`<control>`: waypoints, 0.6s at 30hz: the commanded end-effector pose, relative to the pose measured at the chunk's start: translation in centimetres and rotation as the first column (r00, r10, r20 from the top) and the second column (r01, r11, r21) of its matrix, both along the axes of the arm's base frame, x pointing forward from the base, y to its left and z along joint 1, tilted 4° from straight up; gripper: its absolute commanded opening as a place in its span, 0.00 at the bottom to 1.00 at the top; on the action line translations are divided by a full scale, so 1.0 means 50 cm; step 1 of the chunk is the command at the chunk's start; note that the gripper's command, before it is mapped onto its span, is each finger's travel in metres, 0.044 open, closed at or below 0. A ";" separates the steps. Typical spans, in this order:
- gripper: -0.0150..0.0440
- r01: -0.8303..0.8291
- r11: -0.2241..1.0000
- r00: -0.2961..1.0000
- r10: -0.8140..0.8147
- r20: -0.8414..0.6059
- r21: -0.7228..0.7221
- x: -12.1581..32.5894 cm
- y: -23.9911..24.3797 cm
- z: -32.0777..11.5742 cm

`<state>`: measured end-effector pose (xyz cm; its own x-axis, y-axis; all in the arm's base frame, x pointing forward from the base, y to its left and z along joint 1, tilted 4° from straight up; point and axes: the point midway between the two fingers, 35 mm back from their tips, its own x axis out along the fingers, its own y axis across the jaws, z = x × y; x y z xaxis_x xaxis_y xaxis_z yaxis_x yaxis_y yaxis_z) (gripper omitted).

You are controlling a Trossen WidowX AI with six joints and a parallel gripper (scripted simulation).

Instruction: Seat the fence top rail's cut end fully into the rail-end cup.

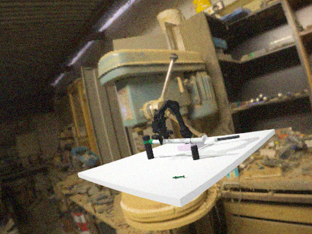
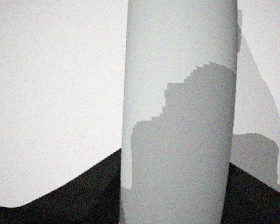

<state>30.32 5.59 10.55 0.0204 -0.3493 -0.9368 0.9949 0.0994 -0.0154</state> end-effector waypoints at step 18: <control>0.25 0.000 1.000 1.000 0.000 0.009 -0.014 0.004 -0.038 0.014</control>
<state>30.42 4.55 10.83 0.0210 -0.3466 -0.9378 0.9937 0.1105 -0.0186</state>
